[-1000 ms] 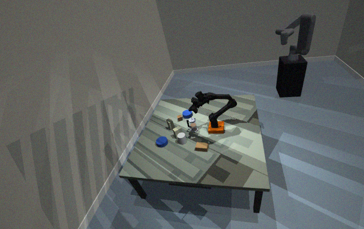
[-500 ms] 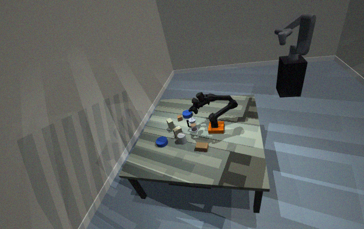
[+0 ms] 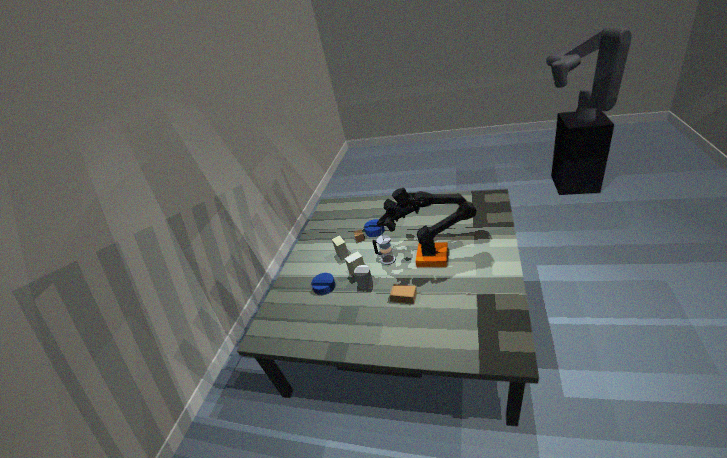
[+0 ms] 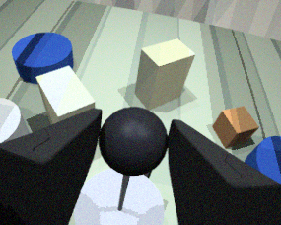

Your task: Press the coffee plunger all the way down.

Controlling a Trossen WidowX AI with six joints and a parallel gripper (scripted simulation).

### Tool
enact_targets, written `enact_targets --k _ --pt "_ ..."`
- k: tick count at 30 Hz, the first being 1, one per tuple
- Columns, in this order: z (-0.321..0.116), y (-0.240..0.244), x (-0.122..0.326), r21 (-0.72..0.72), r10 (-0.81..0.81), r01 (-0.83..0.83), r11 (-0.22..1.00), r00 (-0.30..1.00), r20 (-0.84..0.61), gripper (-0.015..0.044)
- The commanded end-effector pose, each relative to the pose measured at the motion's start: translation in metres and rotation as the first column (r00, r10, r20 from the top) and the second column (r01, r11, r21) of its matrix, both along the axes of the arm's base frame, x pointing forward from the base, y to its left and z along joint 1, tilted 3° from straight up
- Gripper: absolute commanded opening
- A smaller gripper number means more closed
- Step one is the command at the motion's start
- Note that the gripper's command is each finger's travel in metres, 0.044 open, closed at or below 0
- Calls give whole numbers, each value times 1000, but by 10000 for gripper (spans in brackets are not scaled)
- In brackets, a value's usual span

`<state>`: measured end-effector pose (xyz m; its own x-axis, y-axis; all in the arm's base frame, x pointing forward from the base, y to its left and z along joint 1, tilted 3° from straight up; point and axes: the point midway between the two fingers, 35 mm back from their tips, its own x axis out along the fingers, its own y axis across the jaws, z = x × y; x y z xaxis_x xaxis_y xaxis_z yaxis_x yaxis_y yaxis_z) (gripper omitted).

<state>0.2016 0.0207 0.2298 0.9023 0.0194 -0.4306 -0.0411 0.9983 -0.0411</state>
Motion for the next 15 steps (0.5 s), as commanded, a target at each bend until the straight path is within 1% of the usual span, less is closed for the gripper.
enact_targets --k 1,15 --pt "-26 -1 0 -15 0 -1 1000 998 -57 125" --pt "-48 -2 2 -15 0 -1 1000 998 -56 125"
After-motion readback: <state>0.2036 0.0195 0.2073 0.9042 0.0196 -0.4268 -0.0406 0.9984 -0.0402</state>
